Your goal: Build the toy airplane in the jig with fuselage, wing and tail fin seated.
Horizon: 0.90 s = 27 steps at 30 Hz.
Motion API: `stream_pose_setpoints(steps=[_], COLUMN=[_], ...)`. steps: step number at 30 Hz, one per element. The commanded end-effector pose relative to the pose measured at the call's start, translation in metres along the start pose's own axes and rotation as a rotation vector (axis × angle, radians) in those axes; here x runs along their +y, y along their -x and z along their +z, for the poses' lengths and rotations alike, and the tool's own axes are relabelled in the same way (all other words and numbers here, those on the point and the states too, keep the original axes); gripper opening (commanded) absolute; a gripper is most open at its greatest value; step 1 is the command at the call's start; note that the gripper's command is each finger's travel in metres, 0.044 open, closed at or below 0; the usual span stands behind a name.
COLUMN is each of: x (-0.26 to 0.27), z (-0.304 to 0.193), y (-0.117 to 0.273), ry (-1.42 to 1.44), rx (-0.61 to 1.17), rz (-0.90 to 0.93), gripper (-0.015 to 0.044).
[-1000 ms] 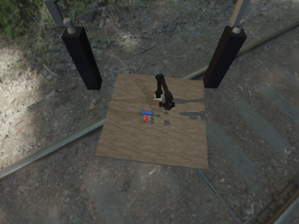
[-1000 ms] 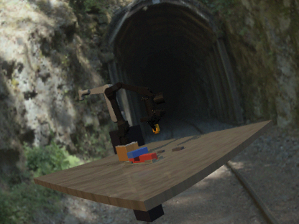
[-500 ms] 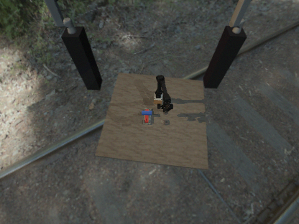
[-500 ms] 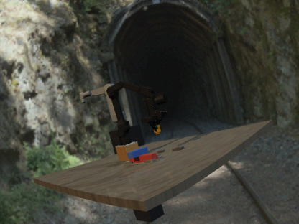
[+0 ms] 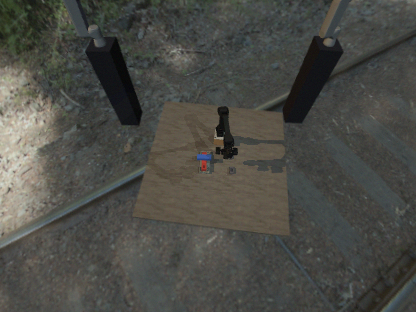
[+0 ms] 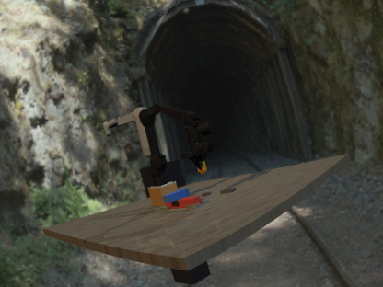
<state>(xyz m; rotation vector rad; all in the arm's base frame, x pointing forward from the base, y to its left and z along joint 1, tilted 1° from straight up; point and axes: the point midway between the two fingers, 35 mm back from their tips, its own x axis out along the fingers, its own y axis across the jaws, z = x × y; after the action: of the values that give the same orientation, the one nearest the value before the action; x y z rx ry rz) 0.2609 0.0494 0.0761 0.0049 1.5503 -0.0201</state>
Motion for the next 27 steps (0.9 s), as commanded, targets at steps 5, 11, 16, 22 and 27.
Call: stream_pose_setpoints(steps=[5,11,16,22,27], x=[-0.017,-0.03,-0.042,-0.057,-0.07], z=[0.016,0.026,0.033,0.041,0.046], y=[-0.002,-0.004,-0.006,-0.009,-0.011], ry=[0.002,0.004,0.005,0.007,0.009], rx=[-0.01,-0.014,-0.016,-0.017,-0.017], rz=[-0.001,-0.001,-0.001,-0.003,-0.004], gripper=[0.0,0.0,0.0,0.0,0.0])
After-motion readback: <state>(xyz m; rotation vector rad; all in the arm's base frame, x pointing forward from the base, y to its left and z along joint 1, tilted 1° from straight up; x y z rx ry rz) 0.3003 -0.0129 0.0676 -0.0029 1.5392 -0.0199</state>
